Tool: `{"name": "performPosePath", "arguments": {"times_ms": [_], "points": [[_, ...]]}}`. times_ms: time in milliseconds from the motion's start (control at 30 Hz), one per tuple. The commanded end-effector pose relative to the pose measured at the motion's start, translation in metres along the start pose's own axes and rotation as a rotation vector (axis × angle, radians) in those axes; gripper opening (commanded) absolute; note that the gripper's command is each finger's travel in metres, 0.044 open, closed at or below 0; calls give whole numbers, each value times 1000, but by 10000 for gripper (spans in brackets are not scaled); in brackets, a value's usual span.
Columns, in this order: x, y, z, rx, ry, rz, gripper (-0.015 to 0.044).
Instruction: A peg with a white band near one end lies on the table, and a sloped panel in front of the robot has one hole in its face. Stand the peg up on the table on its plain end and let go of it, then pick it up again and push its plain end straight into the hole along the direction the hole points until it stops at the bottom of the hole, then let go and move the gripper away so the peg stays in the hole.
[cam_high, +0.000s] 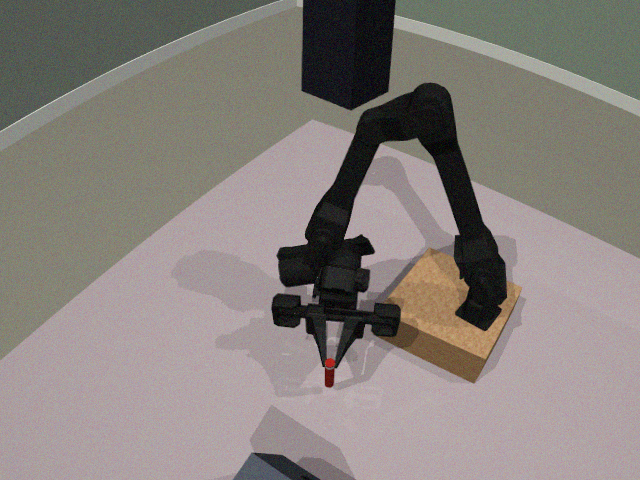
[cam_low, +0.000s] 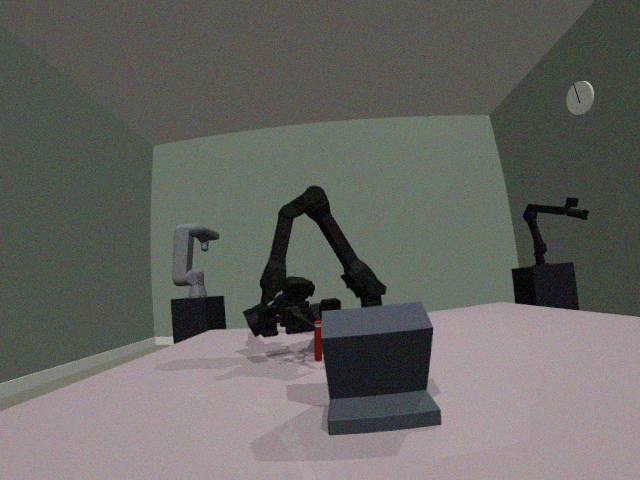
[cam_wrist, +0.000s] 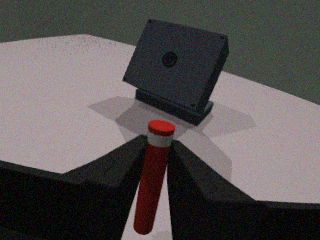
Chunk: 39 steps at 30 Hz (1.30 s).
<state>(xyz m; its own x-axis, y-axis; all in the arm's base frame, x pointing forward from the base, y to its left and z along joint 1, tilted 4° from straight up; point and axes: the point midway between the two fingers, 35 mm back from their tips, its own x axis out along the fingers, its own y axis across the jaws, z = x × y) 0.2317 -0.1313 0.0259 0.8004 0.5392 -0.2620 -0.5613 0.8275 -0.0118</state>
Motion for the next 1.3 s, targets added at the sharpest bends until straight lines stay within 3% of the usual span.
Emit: {"name": "performPosePath", "arguments": {"times_ms": [0, 1267], "points": [[0, 0, -2, 0, 0, 0, 51], [3, 1, -14, 24, -3, 4, 51]]}}
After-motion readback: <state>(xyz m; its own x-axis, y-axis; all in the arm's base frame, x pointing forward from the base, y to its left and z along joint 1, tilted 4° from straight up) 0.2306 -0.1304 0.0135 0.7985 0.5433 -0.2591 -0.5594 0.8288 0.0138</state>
